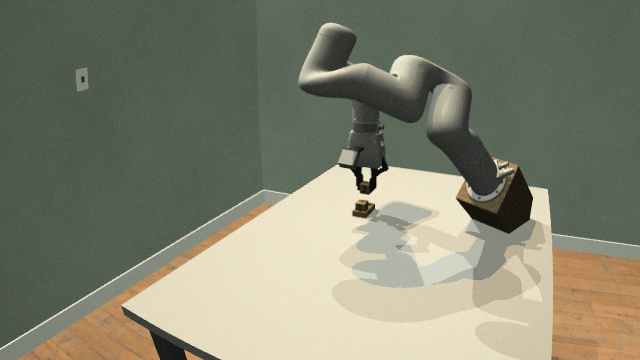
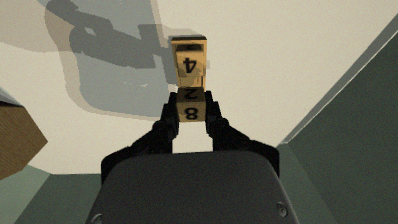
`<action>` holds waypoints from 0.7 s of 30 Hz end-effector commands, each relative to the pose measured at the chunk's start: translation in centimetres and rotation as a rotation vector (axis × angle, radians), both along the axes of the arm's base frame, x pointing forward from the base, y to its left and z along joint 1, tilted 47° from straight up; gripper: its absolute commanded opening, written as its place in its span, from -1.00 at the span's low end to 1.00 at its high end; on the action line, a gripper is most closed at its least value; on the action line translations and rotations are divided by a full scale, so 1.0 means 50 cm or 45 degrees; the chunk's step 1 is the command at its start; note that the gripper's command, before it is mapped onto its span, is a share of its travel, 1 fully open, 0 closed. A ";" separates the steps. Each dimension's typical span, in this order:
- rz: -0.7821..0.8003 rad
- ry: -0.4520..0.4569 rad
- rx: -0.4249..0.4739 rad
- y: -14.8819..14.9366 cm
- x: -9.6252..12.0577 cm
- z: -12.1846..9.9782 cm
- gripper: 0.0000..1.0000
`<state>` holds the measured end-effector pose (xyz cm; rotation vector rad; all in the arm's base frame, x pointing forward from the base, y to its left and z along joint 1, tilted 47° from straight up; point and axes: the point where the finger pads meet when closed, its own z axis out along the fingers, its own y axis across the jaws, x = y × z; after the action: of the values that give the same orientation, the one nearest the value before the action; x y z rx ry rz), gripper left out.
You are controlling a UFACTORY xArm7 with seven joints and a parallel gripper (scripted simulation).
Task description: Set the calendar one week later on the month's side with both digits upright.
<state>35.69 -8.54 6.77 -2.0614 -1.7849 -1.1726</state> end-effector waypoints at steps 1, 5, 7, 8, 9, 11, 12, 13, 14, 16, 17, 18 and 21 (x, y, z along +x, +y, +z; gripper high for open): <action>-0.003 -0.001 -0.003 -0.042 -0.028 0.045 -0.47; -0.003 -0.001 -0.003 -0.064 -0.045 0.071 -0.47; -0.003 -0.001 -0.003 -0.068 -0.048 0.075 -0.47; -0.003 -0.001 -0.003 -0.068 -0.048 0.076 -0.47; -0.003 -0.001 -0.003 -0.068 -0.048 0.076 -0.47; -0.003 -0.001 -0.003 -0.068 -0.048 0.076 -0.47; -0.003 -0.001 -0.003 -0.068 -0.048 0.076 -0.47; -0.003 -0.001 -0.003 -0.068 -0.048 0.076 -0.47; -0.003 -0.001 -0.003 -0.068 -0.048 0.076 -0.47; -0.003 -0.001 -0.003 -0.068 -0.048 0.076 -0.47; -0.003 -0.001 -0.003 -0.068 -0.048 0.076 -0.47; -0.003 -0.001 -0.004 -0.067 -0.048 0.077 -0.47; -0.004 0.006 -0.015 -0.008 -0.038 0.126 -0.47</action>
<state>33.32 -11.44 10.74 -2.0655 -1.7829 -1.1672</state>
